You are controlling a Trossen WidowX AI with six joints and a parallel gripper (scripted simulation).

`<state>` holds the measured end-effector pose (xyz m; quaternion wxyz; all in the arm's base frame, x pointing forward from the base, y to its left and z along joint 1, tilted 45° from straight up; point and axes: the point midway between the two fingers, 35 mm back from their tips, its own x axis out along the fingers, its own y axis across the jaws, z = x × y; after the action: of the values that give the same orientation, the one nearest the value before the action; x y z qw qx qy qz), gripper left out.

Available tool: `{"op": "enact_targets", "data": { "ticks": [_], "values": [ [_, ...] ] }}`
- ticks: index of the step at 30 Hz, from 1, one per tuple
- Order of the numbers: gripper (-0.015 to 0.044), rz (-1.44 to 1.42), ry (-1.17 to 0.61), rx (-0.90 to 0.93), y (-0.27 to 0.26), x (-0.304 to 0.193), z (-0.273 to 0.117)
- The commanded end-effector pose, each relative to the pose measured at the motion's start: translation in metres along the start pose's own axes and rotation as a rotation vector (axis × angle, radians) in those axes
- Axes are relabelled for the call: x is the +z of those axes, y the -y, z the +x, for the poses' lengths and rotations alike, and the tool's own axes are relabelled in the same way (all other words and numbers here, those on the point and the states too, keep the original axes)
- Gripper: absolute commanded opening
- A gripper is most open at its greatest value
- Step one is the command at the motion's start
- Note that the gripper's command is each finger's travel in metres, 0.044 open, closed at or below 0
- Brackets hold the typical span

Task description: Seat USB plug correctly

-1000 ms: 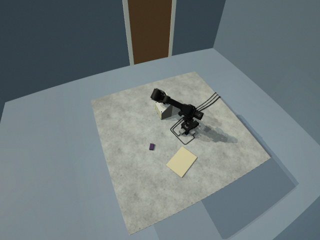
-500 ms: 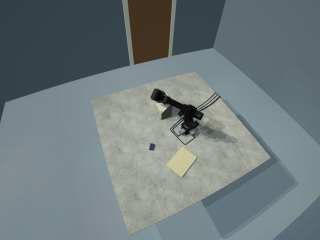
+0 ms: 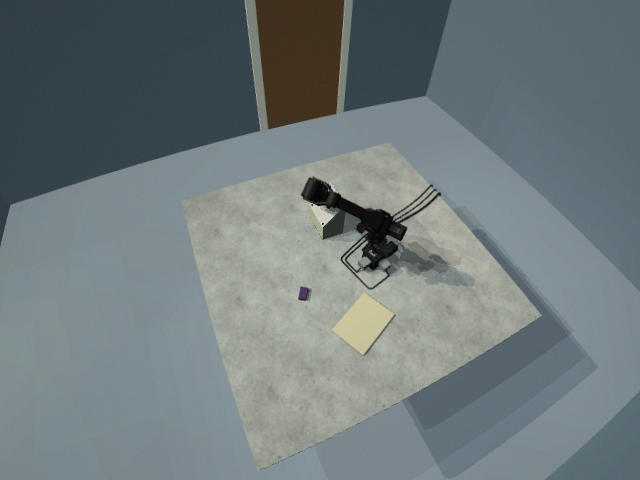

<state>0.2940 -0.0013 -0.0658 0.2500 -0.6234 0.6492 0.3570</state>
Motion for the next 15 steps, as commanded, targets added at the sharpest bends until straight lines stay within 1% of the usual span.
{"op": "enact_targets", "data": {
  "ticks": [1, 15],
  "values": [
    [0.0000, -0.005, -0.005, 0.001, -0.0008, -0.0009, 0.0018],
    [0.0000, -0.005, -0.005, 0.001, -0.0008, -0.0010, 0.0034]
  ]
}}
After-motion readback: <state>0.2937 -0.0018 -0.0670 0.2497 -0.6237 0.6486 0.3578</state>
